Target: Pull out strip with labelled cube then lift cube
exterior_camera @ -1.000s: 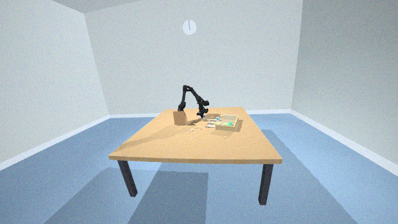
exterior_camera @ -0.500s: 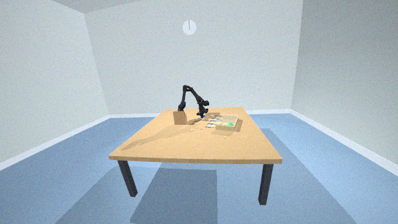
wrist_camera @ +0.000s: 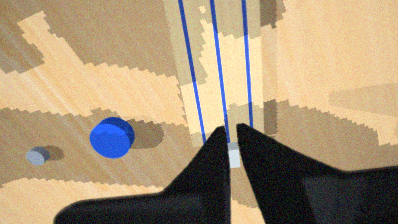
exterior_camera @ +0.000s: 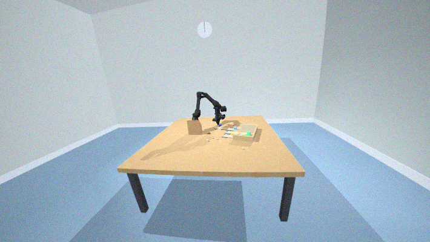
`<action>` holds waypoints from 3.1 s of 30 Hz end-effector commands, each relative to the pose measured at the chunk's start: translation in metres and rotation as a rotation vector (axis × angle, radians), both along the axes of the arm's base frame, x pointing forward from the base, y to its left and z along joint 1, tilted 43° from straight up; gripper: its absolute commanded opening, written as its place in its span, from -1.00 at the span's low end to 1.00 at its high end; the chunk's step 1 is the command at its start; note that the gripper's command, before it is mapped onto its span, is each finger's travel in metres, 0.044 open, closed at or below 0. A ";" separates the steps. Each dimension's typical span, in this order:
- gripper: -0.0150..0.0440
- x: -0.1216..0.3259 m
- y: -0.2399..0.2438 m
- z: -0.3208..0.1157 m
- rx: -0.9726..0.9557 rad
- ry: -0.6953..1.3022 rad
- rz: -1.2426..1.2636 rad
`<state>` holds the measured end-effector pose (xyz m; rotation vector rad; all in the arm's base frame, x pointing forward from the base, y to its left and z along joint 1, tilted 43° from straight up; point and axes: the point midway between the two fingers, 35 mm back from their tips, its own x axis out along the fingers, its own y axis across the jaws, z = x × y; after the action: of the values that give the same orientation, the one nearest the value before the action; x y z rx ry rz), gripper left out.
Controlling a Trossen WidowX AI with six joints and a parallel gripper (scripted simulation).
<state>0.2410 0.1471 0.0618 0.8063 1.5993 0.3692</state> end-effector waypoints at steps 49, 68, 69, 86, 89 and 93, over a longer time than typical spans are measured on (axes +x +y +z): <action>1.00 0.171 -0.049 -0.020 0.001 -0.036 0.026; 0.36 0.200 -0.049 -0.029 0.000 -0.037 0.026; 0.36 0.200 -0.048 -0.030 0.000 -0.037 0.026; 0.36 0.200 -0.029 -0.051 0.001 -0.037 0.026; 0.36 0.200 -0.026 -0.054 0.002 -0.037 0.026; 0.36 0.199 -0.021 -0.059 0.002 -0.037 0.026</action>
<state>0.4433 0.1203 0.0085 0.7721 1.5660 0.4017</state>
